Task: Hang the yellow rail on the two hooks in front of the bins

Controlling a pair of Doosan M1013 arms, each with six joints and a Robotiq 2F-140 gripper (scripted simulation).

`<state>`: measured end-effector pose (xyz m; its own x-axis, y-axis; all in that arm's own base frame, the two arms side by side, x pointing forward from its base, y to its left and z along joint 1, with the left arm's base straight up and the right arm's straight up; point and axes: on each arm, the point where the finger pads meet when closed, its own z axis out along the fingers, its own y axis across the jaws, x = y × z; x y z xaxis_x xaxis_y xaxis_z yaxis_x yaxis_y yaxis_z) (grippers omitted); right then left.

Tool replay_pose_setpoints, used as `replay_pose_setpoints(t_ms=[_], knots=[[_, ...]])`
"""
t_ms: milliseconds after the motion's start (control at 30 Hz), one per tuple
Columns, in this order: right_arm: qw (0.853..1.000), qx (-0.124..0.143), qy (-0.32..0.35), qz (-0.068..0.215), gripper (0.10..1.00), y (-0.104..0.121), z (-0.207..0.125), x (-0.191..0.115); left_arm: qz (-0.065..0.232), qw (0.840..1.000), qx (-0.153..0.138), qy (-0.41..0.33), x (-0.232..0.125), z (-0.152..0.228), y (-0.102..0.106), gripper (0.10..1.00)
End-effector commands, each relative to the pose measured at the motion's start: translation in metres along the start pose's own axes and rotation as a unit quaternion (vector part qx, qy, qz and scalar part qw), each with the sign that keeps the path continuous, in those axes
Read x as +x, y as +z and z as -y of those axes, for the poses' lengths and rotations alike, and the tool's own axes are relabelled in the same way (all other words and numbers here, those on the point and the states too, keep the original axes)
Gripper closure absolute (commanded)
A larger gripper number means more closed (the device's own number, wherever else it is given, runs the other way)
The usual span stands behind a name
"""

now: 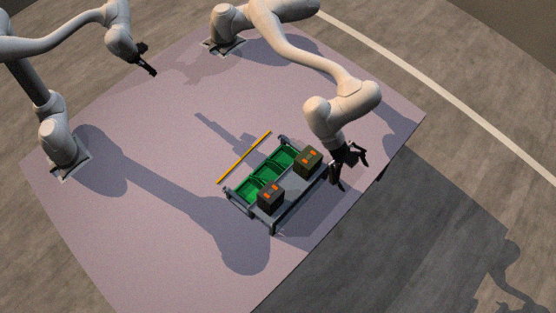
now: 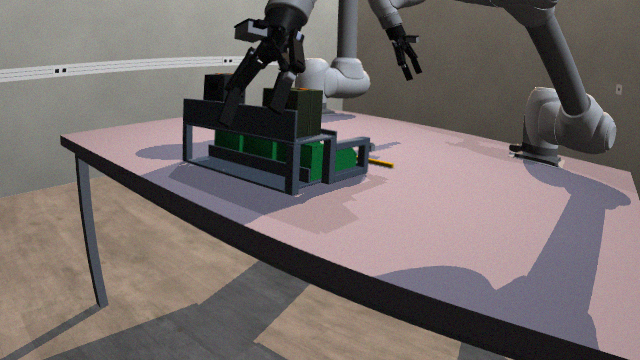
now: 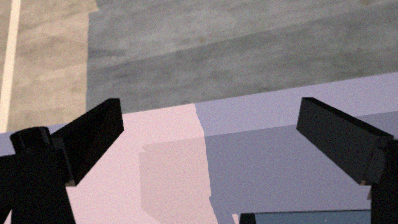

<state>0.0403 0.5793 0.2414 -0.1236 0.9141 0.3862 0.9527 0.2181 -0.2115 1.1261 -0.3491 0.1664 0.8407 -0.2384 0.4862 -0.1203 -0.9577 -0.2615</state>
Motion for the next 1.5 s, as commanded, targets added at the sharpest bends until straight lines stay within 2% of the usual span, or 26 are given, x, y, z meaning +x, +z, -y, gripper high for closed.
replay_pose_setpoints(t_ms=[0,500,733,967,1033,1267,1467], knots=[[1.0,-0.002,0.006,0.0,0.098,-0.002,-0.006,-0.002,-0.001,1.0,0.0,0.0,0.002,0.001,-0.002,0.098],[0.998,-0.015,0.063,0.008,0.098,-0.014,-0.059,-0.028,-0.001,1.0,0.0,0.0,0.002,0.001,-0.002,0.098],[0.993,-0.025,0.115,0.014,0.098,-0.027,-0.104,-0.055,-0.001,1.0,0.0,0.0,0.002,0.001,-0.002,0.098],[0.982,-0.037,0.183,0.02,0.098,-0.044,-0.156,-0.097,-0.001,1.0,0.0,0.0,0.002,0.001,-0.002,0.098],[0.982,-0.037,0.183,0.02,0.098,-0.044,-0.156,-0.097,-0.001,1.0,0.0,0.0,0.002,0.001,-0.002,0.098],[0.963,-0.049,0.265,0.027,0.098,-0.068,-0.212,-0.155,-0.001,1.0,0.0,0.0,0.002,0.001,-0.002,0.098],[0.936,-0.057,0.346,0.031,0.098,-0.093,-0.255,-0.218,-0.001,1.0,0.0,0.0,0.002,0.001,-0.002,0.098]])
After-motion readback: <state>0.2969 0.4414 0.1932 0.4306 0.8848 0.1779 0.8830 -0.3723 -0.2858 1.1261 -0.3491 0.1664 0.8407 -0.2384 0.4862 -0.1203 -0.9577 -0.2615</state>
